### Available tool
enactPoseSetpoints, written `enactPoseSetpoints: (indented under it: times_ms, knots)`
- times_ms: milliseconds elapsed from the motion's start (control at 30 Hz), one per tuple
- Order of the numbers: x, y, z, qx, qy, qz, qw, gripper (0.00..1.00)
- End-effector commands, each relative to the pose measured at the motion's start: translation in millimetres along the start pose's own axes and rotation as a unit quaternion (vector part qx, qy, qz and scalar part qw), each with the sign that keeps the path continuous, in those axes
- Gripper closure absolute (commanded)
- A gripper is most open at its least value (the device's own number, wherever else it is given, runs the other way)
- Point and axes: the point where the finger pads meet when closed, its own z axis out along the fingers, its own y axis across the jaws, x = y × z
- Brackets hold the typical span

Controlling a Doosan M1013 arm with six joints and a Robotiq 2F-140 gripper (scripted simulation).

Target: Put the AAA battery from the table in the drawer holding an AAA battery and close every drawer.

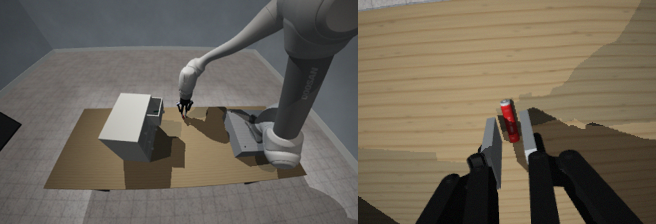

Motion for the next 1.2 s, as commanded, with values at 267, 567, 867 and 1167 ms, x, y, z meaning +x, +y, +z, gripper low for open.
enactPoseSetpoints:
  times_ms: [267,567,867,1167]
  knots:
    - [0.0,0.0,0.2,0.000,0.000,0.000,1.000,0.85]
    - [0.0,0.0,0.2,0.000,0.000,0.000,1.000,0.85]
    - [0.0,0.0,7.0,0.000,0.000,0.000,1.000,0.85]
    - [0.0,0.0,16.6,0.000,0.000,0.000,1.000,0.85]
